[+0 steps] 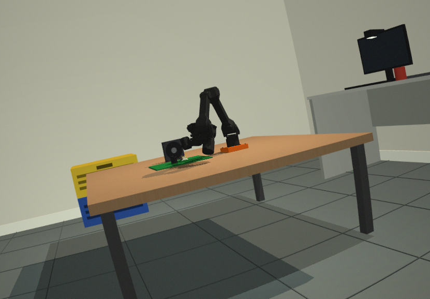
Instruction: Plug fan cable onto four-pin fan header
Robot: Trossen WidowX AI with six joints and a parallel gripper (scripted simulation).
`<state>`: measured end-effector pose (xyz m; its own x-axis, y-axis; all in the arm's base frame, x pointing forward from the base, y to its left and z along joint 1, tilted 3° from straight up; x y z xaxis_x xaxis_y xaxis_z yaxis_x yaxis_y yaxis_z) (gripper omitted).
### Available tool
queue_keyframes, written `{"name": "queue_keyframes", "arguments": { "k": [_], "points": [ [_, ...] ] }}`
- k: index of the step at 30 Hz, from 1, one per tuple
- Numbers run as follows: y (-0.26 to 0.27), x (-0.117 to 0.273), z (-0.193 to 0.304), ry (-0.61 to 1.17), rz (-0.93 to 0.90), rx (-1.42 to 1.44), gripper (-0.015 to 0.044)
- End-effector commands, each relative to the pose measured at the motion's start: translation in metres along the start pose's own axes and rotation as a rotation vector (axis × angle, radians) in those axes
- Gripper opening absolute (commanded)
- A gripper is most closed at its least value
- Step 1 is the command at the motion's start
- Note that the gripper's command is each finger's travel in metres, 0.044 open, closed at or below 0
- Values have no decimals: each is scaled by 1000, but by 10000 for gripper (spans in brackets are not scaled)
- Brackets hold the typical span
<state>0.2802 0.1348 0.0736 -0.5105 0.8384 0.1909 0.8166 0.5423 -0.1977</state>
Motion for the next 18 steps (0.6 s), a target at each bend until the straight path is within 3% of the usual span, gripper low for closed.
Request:
{"name": "queue_keyframes", "arguments": {
  "k": [1,8,18],
  "points": [
    [-3,-4,-5,50,50,4,271],
    [-10,-15,-11,195,150,30,440],
    [-17,-27,-18,426,237,59,440]
  ]
}}
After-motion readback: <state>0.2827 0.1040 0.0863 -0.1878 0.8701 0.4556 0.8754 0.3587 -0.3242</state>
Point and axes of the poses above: the point midway between the two fingers, 35 mm back from their tips, its own x axis back along the fingers, its own y axis across the jaws, z = x × y, the point moved 3 cm from there along x, back along the fingers, and after that the axes turned 10 degrees about x, right-handed, at the moved point
